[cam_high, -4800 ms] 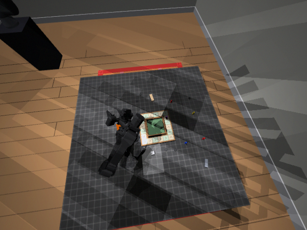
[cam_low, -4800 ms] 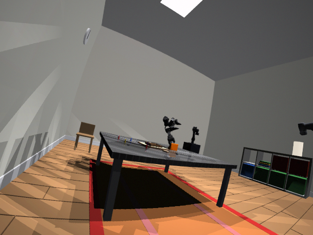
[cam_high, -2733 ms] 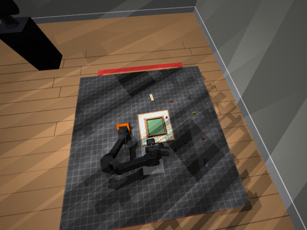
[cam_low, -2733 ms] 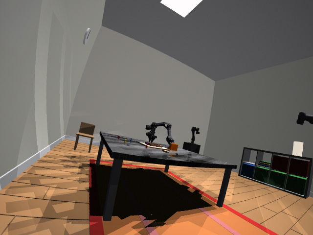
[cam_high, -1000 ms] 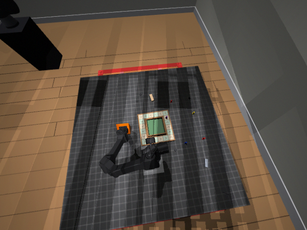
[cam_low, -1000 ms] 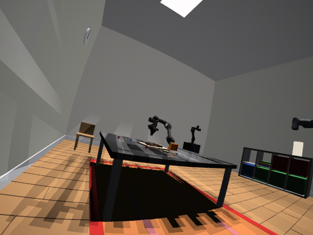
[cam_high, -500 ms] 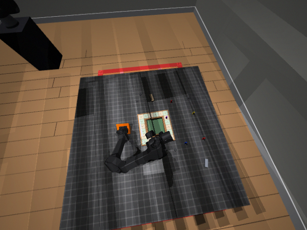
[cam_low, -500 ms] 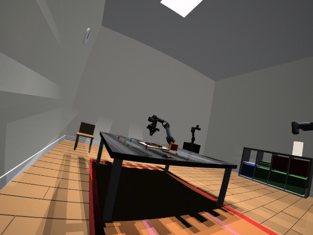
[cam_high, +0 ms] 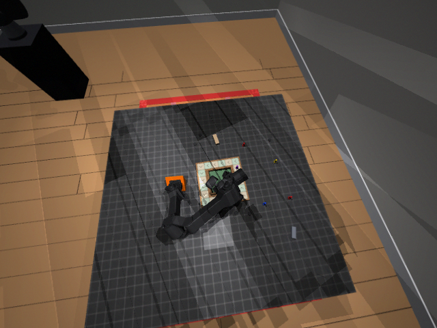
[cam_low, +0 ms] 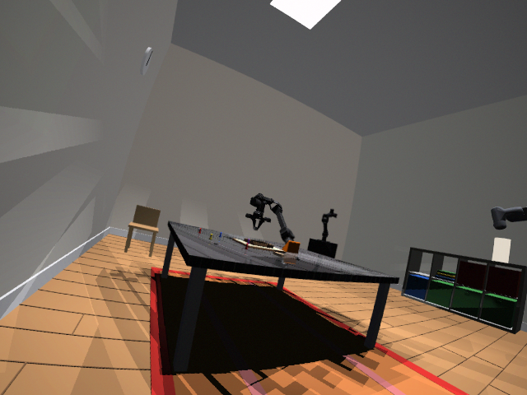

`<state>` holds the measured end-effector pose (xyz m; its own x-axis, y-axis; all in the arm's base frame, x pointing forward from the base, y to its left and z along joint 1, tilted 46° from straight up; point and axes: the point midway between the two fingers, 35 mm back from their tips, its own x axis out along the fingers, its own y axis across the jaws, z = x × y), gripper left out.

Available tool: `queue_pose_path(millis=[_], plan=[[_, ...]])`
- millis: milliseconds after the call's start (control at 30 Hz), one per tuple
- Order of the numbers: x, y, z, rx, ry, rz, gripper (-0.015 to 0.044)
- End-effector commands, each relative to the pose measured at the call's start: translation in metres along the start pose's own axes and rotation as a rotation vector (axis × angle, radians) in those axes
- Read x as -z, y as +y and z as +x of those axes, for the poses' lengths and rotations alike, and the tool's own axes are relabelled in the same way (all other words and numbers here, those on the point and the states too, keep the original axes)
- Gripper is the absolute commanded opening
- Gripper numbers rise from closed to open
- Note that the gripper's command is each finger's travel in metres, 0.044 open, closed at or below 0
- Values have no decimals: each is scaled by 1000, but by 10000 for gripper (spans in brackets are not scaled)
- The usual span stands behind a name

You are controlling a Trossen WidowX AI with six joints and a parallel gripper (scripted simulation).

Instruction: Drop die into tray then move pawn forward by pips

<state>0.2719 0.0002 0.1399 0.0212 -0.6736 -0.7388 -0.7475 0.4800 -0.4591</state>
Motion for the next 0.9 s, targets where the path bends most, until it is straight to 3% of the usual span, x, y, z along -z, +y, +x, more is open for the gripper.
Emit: queue_pose_path(millis=[0,567,867], plan=[[-20,14,6,-11,11,-149,0],[-76,64,27,-15,62,-710,0],[-77,66,28,-20,61,-731,0]])
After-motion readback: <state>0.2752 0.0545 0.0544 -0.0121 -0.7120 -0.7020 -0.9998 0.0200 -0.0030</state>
